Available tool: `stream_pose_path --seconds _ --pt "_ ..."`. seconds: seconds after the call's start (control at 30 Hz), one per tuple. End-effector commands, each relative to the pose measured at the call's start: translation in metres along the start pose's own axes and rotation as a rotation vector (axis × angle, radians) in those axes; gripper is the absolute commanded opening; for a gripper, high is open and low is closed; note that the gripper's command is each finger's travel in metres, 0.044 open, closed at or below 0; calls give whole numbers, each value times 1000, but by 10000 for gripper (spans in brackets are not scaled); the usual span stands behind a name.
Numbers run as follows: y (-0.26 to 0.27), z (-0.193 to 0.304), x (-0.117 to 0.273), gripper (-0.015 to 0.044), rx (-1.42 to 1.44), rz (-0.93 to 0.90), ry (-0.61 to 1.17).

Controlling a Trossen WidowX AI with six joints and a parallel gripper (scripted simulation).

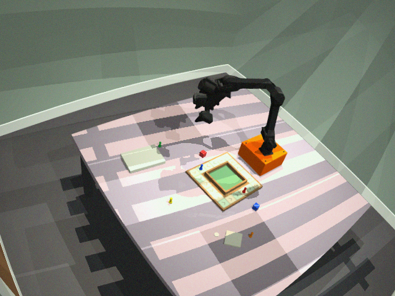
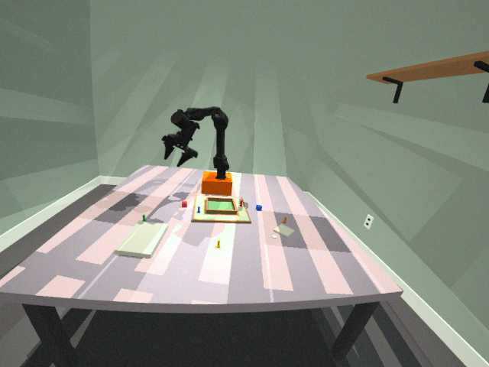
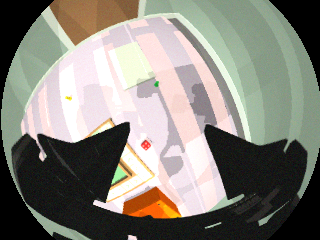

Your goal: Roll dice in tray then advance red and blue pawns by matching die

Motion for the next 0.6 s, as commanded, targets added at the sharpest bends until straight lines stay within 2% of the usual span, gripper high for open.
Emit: stream_pose_path --seconds 0.0,0.13,0.4,0.57 --pt "1 1 -2 374 11 -4 5" --pt "15 25 -51 275 229 -89 104" --pt "52 110 -140 275 705 -385 259" --pt "55 119 -146 275 742 -415 266"
Point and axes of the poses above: the point midway between the two fingers, 35 mm back from their tips, its own x axis back along the fingers, its own y axis across the jaws, z = x × y, the point moved 5 cm from there along x, back along the fingers, and after that the axes turned 11 degrees about x, right-handed, at the moved point
